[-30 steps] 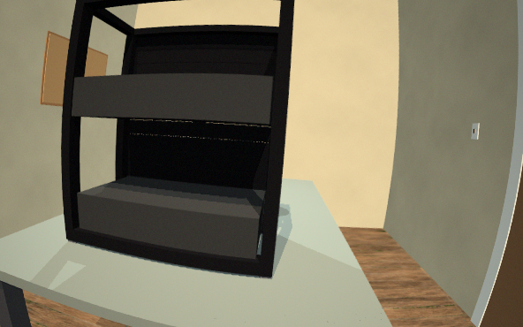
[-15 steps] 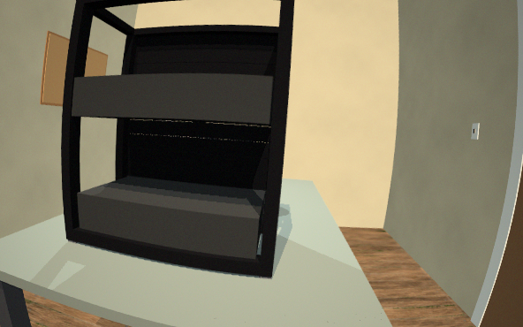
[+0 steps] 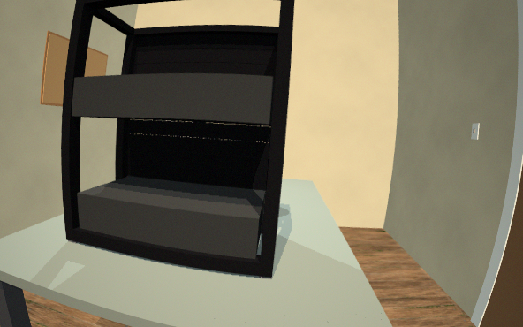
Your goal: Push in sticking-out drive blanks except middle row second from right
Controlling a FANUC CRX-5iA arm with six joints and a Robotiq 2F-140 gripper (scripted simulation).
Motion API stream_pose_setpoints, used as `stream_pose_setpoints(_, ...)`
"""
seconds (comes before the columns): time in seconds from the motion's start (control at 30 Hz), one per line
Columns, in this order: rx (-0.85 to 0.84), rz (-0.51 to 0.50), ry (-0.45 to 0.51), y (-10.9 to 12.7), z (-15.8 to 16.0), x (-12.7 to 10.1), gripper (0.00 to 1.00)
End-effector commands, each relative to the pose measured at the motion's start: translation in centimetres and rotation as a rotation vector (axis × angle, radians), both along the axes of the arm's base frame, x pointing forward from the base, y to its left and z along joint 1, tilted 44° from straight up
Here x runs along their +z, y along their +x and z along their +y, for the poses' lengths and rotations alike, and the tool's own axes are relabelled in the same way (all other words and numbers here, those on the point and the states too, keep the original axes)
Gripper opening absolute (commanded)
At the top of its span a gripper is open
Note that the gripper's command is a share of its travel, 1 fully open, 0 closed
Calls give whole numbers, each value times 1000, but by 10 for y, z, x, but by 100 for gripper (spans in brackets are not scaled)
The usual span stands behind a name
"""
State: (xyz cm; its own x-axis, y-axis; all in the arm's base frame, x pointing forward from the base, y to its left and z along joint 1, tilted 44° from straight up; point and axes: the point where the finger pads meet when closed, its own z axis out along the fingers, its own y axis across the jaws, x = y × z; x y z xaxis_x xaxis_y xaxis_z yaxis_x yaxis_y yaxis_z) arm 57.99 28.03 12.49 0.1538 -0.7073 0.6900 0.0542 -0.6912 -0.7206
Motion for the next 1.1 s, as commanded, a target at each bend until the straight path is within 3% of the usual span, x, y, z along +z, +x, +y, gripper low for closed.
stream_pose_setpoints(0.0, 0, 0, 0, 0, 0, 0, 100)
stream_pose_setpoints(0.67, 0, 0, 0, 0, 0, 0, 100)
stream_pose_setpoints(0.7, 0, 0, 0, 0, 0, 0, 0)
stream_pose_setpoints(1.07, 0, 0, 0, 0, 0, 0, 0)
